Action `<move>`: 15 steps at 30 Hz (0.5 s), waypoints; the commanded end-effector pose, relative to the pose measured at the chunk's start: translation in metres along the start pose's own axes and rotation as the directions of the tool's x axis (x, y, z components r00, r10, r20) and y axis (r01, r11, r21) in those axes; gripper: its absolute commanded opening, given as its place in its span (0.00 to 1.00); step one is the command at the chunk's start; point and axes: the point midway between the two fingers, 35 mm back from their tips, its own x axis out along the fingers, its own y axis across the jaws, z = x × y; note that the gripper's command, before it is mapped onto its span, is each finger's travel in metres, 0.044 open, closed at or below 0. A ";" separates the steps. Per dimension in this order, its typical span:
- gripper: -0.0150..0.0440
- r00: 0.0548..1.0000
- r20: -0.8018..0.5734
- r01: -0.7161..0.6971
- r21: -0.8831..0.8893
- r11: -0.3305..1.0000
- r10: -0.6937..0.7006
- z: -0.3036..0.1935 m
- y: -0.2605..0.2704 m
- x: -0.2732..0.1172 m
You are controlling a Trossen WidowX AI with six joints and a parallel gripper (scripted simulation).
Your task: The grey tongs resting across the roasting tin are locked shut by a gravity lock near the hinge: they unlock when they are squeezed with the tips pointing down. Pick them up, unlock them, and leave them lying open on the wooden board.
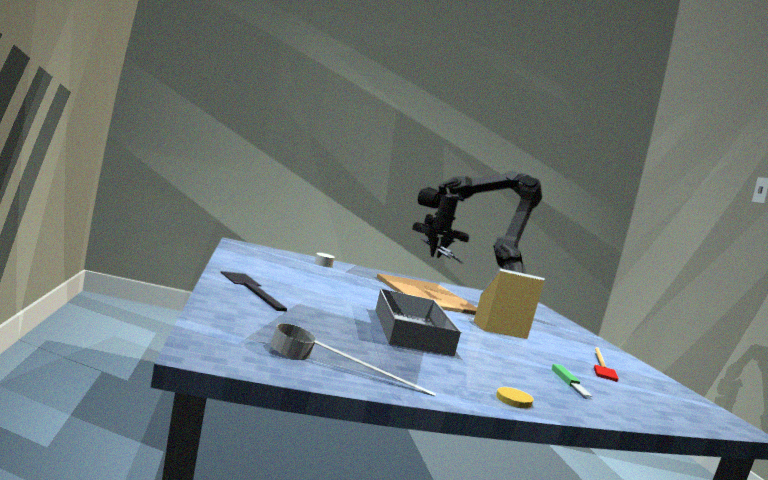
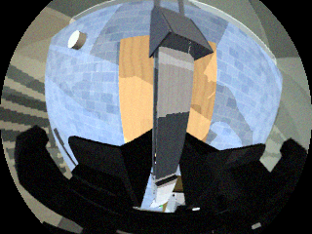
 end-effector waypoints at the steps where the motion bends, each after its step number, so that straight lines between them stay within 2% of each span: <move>1: 0.00 1.000 -0.007 -0.001 -0.008 1.000 0.001 -0.002 0.001 0.007; 15: 0.00 1.000 -0.007 -0.001 -0.007 1.000 0.001 -0.001 0.003 0.030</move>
